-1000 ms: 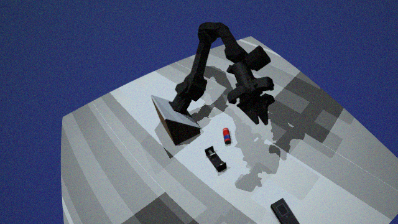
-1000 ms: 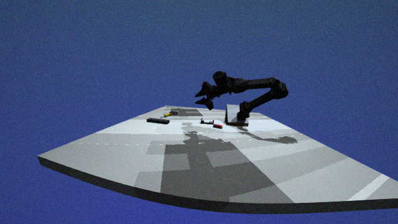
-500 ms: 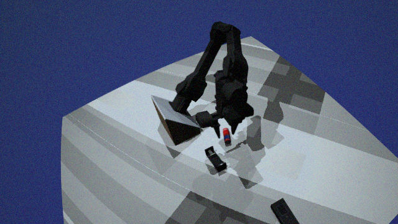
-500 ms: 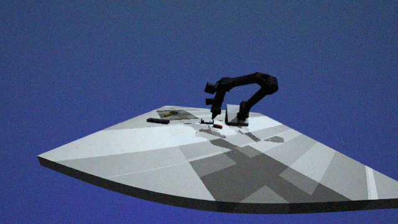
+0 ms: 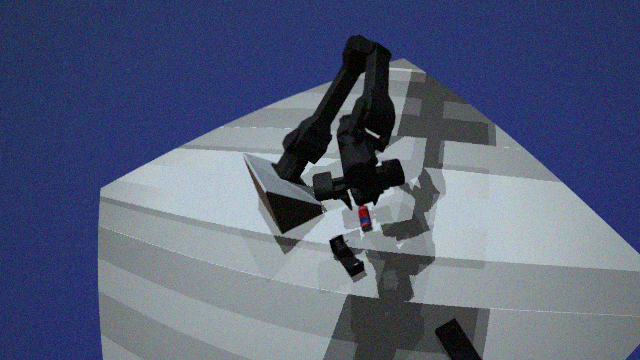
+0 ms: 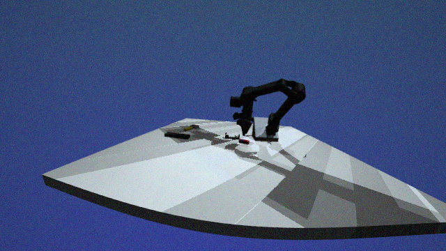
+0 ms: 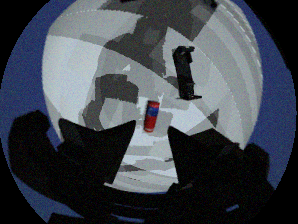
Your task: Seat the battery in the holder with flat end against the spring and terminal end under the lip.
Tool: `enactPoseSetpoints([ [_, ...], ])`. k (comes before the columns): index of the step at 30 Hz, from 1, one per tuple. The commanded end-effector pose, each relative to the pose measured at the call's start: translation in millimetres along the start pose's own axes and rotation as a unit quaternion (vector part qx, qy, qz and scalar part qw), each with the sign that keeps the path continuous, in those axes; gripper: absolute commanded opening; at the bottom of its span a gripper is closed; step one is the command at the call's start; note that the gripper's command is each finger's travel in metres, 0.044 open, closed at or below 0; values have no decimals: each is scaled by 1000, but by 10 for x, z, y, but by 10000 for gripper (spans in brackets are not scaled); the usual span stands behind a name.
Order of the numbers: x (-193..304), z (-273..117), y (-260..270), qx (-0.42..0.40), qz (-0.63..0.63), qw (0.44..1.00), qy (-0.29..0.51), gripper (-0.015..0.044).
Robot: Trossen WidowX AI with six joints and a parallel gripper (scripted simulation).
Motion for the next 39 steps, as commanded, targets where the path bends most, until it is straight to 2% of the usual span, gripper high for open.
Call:
enactPoseSetpoints([
  [1, 0, 31, -4, -2, 8, 1000, 6, 238],
  [33, 11, 508, 3, -4, 7, 1000, 6, 238],
  [38, 11, 508, 3, -4, 7, 1000, 6, 107],
  [39, 11, 508, 3, -4, 7, 1000, 6, 100],
])
Point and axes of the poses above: the point midway between the two fingers, 35 mm back from their tips, its own z axis out along the fingers, its own y axis across the jaws, x = y × z, the point moved 4 cm from there along -z, back along the fingers, and after that the axes turned 4 degrees about z, right-handed, at the moved point
